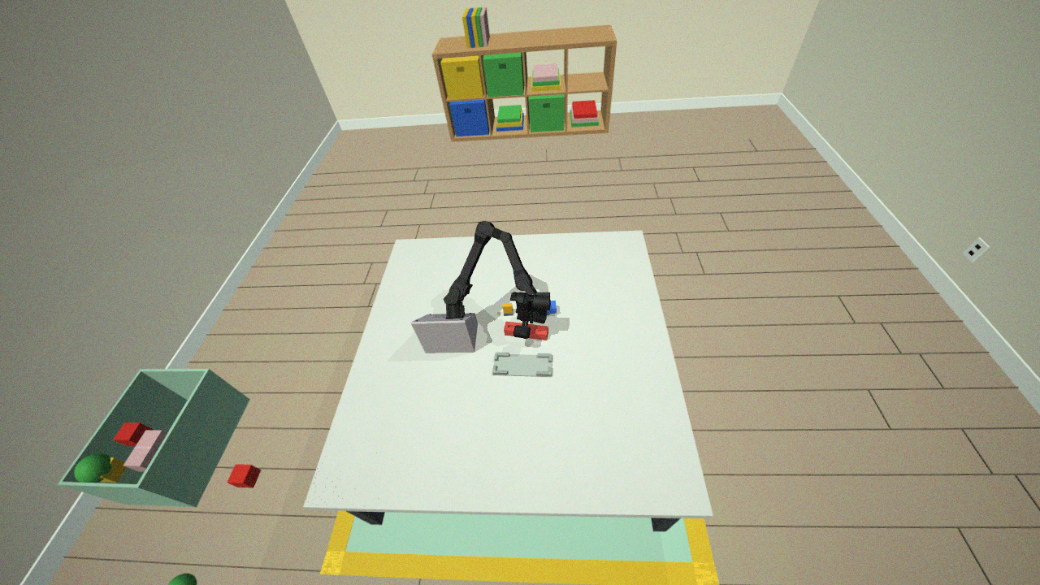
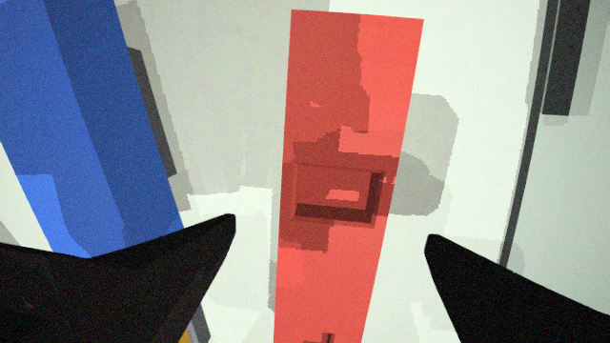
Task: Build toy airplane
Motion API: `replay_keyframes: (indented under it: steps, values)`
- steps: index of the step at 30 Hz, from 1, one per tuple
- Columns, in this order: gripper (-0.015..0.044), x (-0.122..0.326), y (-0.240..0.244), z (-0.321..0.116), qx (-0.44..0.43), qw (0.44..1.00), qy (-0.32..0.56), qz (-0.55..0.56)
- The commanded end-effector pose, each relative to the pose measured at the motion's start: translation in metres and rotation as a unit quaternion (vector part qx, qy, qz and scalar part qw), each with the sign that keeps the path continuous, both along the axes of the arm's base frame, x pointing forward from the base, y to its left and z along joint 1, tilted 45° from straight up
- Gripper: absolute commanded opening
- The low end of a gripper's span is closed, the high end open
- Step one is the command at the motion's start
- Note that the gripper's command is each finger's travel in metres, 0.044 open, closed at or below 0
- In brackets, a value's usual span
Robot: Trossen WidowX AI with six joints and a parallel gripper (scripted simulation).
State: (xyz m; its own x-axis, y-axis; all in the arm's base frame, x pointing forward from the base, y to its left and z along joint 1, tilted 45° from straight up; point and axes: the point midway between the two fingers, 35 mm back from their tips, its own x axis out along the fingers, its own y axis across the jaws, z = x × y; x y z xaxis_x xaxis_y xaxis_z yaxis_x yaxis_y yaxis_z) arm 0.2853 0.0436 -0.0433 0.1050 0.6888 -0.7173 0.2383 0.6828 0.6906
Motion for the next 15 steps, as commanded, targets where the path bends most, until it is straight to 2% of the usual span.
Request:
replay_keyframes:
  steps: [1,14,15]
  values:
    - [0.0440,-0.002,0.005,-0.005,0.003,1.000,0.006,-0.001]
    - [0.0440,-0.001,0.019,-0.018,0.005,1.000,0.005,-0.002]
    - [0.0414,-0.001,0.019,-0.018,0.005,1.000,0.005,-0.002]
